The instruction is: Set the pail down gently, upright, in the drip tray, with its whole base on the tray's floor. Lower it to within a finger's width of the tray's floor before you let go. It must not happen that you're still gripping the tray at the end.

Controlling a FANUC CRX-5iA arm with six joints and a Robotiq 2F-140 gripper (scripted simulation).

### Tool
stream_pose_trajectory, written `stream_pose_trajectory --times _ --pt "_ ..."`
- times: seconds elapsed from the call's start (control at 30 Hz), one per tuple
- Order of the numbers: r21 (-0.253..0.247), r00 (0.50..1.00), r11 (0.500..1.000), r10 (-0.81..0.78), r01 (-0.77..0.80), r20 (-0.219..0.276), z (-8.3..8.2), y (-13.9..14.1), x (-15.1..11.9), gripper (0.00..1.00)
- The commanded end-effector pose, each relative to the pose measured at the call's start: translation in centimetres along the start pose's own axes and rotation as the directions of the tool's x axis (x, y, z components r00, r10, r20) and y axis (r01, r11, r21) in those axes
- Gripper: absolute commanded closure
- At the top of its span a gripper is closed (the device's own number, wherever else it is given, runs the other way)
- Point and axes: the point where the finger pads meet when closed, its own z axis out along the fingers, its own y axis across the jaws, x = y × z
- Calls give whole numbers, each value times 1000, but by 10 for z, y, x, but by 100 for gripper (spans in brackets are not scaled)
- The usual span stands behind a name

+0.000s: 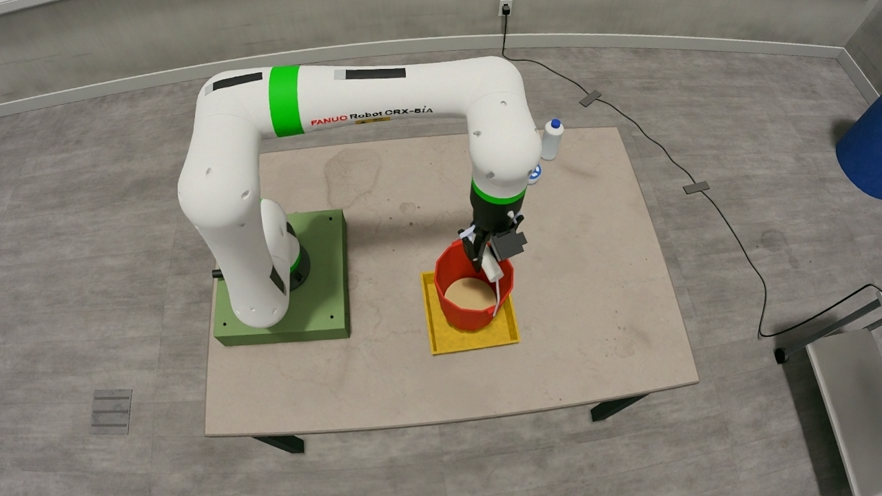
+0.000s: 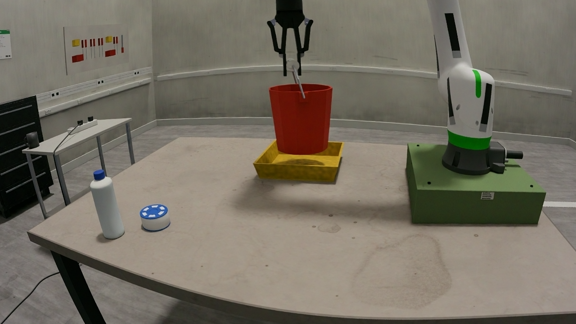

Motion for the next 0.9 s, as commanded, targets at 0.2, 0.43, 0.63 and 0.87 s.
stream_pose_trajectory --times 0.2,0.43,0.63,0.87 --pt "1 1000 1000 0 0 -1 10 0 0 90" --pt "1 1000 1000 0 0 -1 19 0 0 90" --pt "1 1000 1000 0 0 -1 27 0 0 90" --pt "1 1000 1000 0 0 -1 33 0 0 90"
